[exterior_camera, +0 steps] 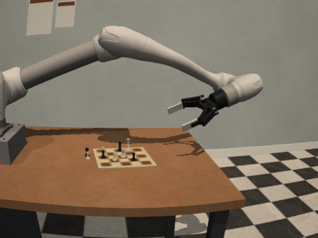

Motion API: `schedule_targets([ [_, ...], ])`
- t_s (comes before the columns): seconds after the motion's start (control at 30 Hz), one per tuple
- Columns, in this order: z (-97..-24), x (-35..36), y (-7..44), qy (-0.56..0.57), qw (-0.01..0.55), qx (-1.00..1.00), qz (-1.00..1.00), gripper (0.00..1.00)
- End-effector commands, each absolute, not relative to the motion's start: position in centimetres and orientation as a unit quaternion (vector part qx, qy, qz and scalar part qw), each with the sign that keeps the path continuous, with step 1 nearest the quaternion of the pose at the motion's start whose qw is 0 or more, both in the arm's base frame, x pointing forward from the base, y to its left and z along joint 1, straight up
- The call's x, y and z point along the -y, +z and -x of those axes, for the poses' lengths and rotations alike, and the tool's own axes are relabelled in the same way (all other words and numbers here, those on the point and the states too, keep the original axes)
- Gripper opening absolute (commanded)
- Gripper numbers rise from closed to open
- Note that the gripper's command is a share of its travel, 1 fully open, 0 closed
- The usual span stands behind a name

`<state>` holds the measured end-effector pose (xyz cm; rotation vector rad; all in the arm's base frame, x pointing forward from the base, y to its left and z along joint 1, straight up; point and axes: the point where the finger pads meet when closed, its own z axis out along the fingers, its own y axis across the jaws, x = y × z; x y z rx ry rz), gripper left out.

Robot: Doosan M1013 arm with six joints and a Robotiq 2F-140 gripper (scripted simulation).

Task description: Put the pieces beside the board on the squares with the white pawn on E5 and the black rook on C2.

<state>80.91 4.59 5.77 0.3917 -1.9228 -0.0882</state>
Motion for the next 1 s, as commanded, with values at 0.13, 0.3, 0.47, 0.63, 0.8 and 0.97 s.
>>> schedule_targets([
  [0.13, -80.9, -4.6, 7.7, -0.037, 0.555, 0.814, -0.166, 1.00],
  [0.3, -80.9, -4.6, 7.7, -0.037, 0.555, 0.815, -0.166, 1.00],
  [0.47, -80.2, -3.9, 8.0, -0.032, 0.534, 0.829, -0.161, 1.00],
  [0.63, -77.4, -2.2, 8.7, -0.018, 0.468, 0.872, -0.142, 1.00],
  [0.8, -75.5, -1.4, 9.0, -0.011, 0.428, 0.894, -0.128, 1.00],
  [0.97, -71.5, -0.2, 9.3, -0.003, 0.357, 0.929, -0.099, 1.00],
])
